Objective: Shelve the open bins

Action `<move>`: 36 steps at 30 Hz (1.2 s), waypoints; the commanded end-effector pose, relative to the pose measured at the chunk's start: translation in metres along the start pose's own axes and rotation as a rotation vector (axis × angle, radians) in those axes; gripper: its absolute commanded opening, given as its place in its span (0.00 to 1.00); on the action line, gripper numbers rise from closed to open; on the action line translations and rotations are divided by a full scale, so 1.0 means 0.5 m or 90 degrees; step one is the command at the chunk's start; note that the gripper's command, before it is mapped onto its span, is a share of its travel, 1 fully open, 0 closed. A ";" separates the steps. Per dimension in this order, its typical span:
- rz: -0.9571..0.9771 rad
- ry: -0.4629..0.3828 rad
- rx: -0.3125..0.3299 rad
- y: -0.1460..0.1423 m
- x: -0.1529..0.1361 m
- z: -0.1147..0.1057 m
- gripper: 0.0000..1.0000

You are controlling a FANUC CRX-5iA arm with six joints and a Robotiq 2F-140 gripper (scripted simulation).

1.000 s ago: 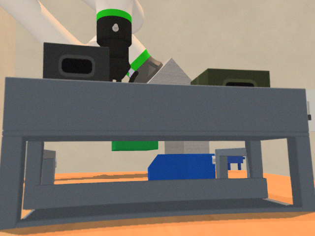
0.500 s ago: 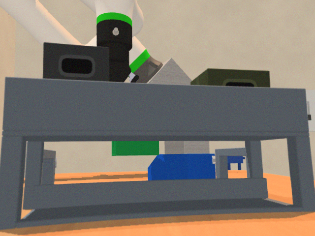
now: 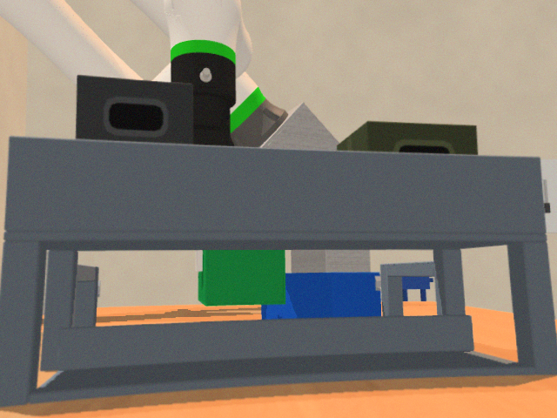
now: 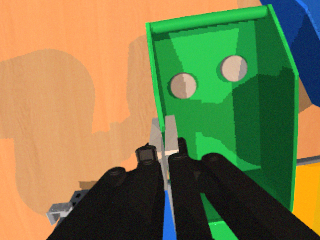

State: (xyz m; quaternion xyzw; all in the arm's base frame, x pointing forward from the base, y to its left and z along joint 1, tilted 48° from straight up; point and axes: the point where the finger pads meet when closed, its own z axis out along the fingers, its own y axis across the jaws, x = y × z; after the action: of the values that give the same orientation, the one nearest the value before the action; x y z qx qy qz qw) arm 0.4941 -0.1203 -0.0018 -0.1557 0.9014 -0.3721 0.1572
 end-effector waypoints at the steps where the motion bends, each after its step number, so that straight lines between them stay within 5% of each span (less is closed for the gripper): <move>1: 0.000 -0.001 0.000 0.000 -0.010 0.015 0.00; 36: 0.000 0.026 0.000 0.000 -0.020 0.022 0.00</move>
State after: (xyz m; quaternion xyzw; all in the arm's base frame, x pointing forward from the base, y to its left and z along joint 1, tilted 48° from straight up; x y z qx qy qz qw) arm 0.5069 -0.1239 -0.0081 -0.1508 0.9032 -0.3742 0.1462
